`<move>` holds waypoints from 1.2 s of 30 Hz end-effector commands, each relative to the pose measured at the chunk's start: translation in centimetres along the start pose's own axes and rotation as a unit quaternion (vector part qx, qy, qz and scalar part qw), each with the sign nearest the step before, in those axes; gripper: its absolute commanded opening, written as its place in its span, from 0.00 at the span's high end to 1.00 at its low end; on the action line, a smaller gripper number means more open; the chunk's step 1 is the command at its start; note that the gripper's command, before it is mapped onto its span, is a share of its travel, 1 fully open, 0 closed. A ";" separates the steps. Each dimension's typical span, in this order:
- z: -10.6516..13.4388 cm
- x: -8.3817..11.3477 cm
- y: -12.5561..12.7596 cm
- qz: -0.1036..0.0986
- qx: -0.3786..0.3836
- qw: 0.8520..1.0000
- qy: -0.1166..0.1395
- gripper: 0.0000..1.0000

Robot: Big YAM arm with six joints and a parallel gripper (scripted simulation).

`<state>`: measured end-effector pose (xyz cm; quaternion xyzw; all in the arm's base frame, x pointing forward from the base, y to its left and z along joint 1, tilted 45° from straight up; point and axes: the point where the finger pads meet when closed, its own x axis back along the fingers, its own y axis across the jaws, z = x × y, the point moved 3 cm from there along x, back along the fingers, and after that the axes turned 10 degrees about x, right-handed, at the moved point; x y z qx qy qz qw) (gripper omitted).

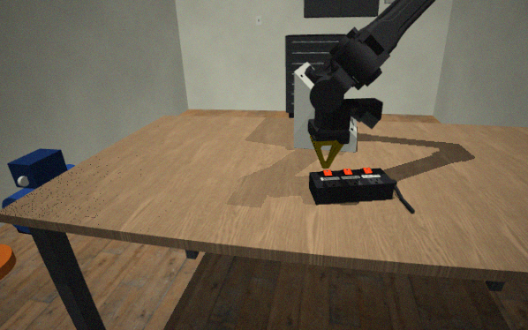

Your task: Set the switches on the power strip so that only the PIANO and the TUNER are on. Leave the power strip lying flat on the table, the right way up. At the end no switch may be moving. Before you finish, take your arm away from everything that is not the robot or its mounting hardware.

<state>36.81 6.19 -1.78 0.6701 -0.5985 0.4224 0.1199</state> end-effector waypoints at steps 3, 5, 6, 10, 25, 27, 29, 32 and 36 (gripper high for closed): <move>1.0 0.5 -0.5 0.010 0.001 1.000 0.003 1.00; 1.0 0.5 -0.5 0.010 0.001 1.000 0.003 1.00; 1.0 0.5 -0.5 0.010 0.001 1.000 0.003 1.00; 1.0 0.5 -0.5 0.010 0.001 1.000 0.003 1.00; 1.0 0.5 -0.5 0.010 0.001 1.000 0.003 1.00; 1.0 0.5 -0.5 0.010 0.001 1.000 0.003 1.00; 1.0 0.5 -0.6 0.010 0.002 1.000 0.003 1.00; 1.1 0.6 -0.8 0.011 0.002 1.000 0.004 1.00; 1.1 0.7 -1.0 0.012 0.003 1.000 0.004 1.00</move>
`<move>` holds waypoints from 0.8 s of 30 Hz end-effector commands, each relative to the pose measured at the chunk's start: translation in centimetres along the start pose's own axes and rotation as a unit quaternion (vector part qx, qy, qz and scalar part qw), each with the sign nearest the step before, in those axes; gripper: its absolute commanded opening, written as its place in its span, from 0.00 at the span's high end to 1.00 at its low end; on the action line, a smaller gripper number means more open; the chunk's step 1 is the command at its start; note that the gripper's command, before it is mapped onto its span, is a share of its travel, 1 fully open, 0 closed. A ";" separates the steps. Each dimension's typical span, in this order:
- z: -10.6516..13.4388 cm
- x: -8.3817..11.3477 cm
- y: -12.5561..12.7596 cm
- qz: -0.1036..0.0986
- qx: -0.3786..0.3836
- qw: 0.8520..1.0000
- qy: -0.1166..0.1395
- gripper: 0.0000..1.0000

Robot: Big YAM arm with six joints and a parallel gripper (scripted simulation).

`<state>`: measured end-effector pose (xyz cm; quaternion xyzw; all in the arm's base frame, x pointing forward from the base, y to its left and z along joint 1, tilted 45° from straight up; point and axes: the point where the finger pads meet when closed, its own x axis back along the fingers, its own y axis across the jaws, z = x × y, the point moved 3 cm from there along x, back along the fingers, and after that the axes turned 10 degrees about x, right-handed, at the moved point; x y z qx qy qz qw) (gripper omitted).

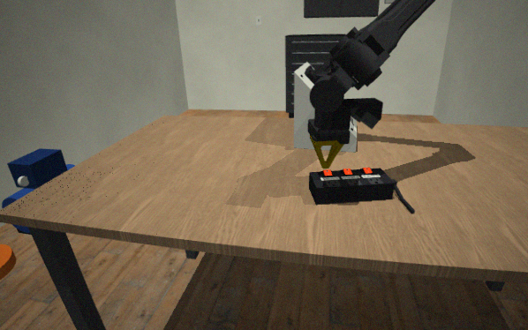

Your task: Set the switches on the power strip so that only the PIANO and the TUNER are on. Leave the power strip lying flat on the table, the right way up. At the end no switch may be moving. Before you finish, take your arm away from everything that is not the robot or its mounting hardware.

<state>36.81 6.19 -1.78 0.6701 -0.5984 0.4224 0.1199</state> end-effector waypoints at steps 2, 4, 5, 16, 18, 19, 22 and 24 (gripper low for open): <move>1.2 0.7 -1.1 0.012 0.003 1.000 0.005 1.00; 1.2 0.7 -1.1 0.012 0.003 1.000 0.005 1.00; 1.2 0.7 -1.1 0.012 0.003 1.000 0.005 1.00; 1.1 0.6 -0.8 0.010 0.000 1.000 0.003 1.00; 1.1 0.6 -0.8 0.010 0.000 1.000 0.003 1.00; 1.1 0.6 -0.8 0.010 0.000 1.000 0.003 1.00; 1.1 0.6 -0.8 0.010 0.000 1.000 0.003 1.00; 1.1 0.6 -0.8 0.010 0.000 1.000 0.003 1.00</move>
